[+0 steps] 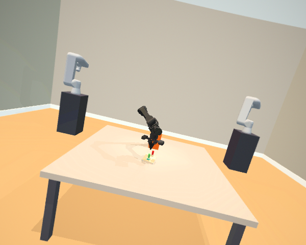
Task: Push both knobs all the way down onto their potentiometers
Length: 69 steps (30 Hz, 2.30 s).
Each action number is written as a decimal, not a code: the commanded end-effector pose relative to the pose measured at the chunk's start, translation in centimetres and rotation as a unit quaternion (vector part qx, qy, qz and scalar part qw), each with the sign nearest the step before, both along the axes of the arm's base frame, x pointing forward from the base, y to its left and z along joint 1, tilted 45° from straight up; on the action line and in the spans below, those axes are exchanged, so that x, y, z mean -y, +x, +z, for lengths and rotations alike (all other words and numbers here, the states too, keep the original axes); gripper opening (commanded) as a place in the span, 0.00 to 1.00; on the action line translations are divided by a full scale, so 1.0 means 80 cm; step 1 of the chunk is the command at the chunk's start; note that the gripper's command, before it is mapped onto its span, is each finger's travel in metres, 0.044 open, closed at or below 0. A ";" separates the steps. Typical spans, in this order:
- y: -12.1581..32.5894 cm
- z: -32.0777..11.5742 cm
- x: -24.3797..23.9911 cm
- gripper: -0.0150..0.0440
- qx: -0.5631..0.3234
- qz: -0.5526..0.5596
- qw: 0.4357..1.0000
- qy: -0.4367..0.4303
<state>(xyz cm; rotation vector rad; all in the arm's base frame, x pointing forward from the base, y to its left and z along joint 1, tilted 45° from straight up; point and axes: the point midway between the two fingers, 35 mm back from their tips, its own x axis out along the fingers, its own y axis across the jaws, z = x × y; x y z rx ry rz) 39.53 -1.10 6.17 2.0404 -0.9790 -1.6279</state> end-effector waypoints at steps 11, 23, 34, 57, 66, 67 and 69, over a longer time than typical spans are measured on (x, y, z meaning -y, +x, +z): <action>-0.002 -0.017 0.018 0.25 -0.010 -0.003 1.000 0.000; -0.001 -0.031 0.032 0.25 -0.010 -0.003 1.000 -0.001; -0.001 -0.031 0.032 0.25 -0.010 -0.003 1.000 -0.001; 0.000 -0.036 0.037 0.25 -0.010 -0.003 1.000 -0.001; 0.000 -0.035 0.036 0.25 -0.010 -0.003 1.000 -0.001; 0.000 -0.035 0.036 0.25 -0.010 -0.003 1.000 -0.001; 0.000 -0.035 0.036 0.25 -0.010 -0.003 1.000 -0.001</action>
